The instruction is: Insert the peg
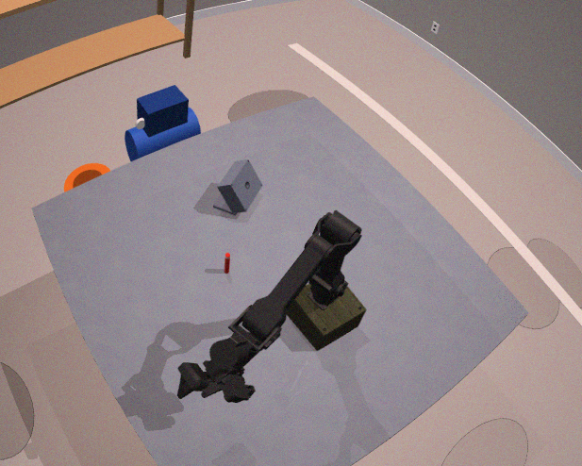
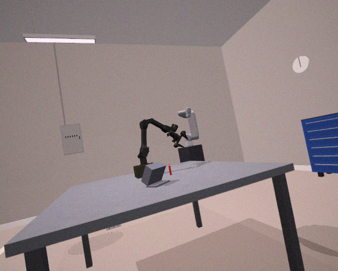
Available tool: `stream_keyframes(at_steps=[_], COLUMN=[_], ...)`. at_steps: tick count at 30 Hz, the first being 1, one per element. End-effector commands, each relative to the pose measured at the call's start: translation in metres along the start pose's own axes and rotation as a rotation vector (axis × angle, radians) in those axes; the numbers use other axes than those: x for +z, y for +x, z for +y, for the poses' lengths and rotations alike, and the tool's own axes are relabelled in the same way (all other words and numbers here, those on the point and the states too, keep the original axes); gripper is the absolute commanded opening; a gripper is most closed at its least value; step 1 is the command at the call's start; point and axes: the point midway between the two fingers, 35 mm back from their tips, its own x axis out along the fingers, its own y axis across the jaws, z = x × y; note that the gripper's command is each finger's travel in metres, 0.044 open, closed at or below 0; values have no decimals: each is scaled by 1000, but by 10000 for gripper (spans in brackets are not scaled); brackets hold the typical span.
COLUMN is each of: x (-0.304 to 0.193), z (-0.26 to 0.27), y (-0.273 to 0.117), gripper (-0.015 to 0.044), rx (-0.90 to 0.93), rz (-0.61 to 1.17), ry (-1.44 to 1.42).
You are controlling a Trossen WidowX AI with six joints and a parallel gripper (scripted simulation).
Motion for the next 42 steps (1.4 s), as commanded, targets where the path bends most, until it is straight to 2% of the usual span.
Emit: stream_keyframes(at_steps=[1, 22, 42], x=[-26, -140, -237], z=[8, 35, 85], y=[4, 3, -20], gripper=[440, 440, 440], rx=[38, 129, 206], rz=[42, 232, 439], ry=[86, 439, 867])
